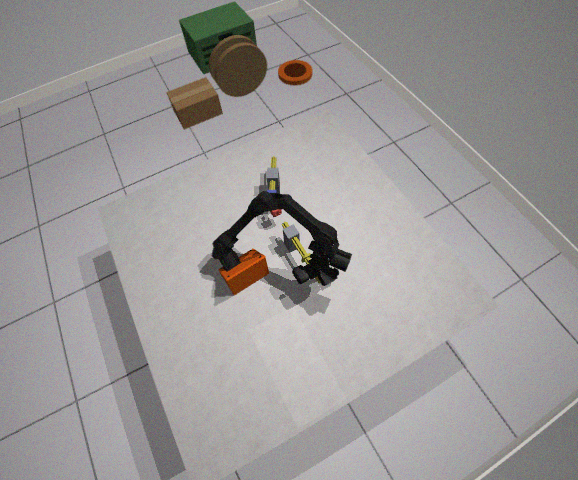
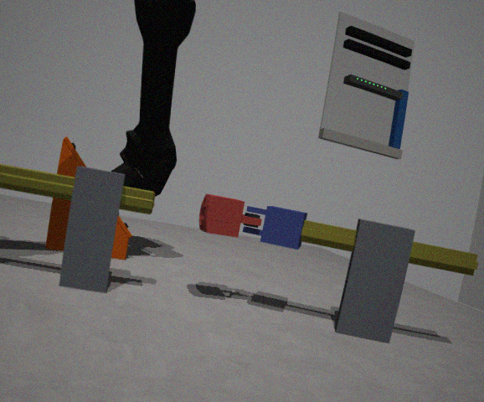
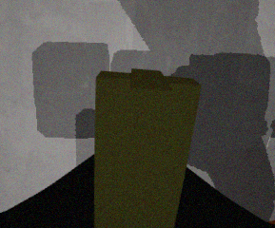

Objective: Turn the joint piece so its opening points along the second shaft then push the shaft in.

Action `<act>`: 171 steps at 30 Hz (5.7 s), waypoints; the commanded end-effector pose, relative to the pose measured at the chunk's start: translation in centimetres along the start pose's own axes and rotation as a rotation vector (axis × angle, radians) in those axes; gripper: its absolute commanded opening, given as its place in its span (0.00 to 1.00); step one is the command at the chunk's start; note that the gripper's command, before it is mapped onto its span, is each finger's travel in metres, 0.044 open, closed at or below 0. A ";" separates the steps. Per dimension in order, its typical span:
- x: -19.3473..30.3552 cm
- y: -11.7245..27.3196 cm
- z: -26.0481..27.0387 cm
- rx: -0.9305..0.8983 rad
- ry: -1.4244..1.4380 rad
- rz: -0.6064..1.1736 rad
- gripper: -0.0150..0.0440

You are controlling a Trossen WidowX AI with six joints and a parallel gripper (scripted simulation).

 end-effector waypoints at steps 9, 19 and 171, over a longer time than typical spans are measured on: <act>0.0 0.0 0.0 0.000 0.000 0.000 0.37; 0.0 0.0 0.0 0.000 0.000 0.000 0.37; 0.0 0.0 0.0 0.001 0.000 0.000 0.32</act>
Point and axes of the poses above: the point midway between the two fingers, 35 mm back from their tips, its own y axis back along the fingers, its own z axis across the jaws, x = y × z, the point moved 3 cm from there along y, back along the fingers, and after that the axes turned 14 degrees about y, right-handed, at the moved point
